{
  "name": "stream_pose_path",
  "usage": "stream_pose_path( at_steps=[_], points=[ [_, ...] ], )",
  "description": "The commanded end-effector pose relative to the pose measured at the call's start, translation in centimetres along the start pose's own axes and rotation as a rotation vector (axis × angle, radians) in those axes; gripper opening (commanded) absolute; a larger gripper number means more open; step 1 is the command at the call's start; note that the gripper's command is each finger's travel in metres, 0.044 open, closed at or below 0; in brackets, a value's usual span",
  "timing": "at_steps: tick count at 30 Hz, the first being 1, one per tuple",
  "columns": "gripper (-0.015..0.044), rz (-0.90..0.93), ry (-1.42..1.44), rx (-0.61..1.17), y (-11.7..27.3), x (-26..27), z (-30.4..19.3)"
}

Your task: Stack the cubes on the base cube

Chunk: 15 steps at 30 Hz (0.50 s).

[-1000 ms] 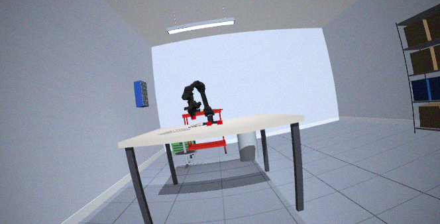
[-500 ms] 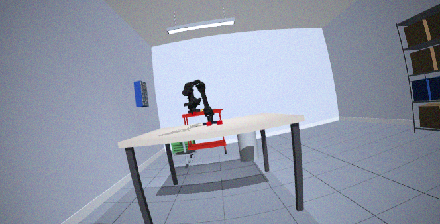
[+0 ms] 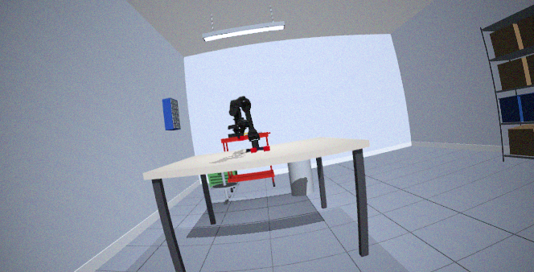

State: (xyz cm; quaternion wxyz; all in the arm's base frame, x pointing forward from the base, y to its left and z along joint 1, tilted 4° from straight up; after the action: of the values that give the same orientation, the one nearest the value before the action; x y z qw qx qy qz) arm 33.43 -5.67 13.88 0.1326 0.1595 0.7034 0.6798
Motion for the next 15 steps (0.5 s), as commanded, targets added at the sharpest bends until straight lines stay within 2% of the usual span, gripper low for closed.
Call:
stream_pose_path(
  at_steps=[1, 15],
  points=[
    [0.0105, 0.002, -0.057, -0.006, -0.3, 0.4, 1.2],
    [0.0105, 0.003, -0.267, -0.012, -1.1, 2.0, 5.3]
  ],
)
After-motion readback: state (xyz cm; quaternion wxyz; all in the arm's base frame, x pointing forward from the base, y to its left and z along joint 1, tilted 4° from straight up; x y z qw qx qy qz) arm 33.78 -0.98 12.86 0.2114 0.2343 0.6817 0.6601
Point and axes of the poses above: the point midway between the two fingers, 35 mm back from their tips, its own y axis back along the fingers, its own x axis across the jaws, z = x × y, the point moved 2 cm from there along y, back along the fingers, and after that the axes turned 9 degrees about y, right-handed, at the moved point
